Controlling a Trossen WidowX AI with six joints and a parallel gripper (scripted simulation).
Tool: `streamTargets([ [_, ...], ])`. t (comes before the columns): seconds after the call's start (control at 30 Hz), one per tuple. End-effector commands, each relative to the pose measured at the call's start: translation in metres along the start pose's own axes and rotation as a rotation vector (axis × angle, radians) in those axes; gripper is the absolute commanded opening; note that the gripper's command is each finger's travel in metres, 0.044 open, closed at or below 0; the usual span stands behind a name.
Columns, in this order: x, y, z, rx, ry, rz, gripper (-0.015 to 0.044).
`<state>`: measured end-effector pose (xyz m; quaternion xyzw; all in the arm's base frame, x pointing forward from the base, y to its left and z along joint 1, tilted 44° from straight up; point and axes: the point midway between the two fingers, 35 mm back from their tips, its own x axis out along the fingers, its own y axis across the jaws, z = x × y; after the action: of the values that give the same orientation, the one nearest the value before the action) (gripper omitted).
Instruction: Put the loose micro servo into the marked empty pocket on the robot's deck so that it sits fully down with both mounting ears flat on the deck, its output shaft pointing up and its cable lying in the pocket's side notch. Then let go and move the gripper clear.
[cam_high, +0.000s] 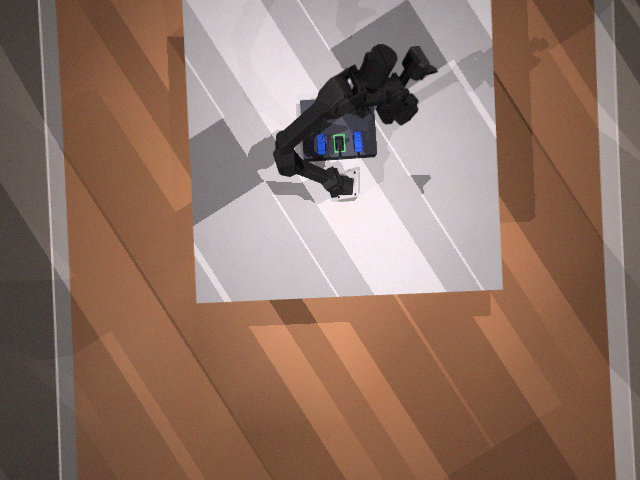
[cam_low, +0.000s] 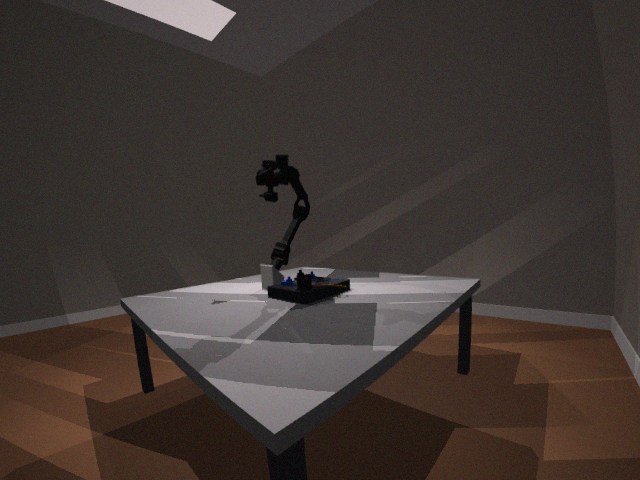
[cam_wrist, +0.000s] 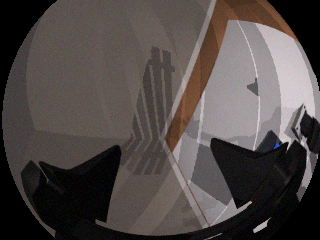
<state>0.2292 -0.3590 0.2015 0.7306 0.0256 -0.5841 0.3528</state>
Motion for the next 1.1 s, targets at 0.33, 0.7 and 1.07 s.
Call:
streamTargets([
  [0.33,0.052,-0.077,-0.106,-0.189,0.261,-0.335,0.0440],
  [0.7,0.069,-0.159,-0.177,-0.311,0.437,-0.640,0.0440],
  [1.07,0.066,-0.246,-0.231,-0.391,0.560,-0.967,0.0440],
])
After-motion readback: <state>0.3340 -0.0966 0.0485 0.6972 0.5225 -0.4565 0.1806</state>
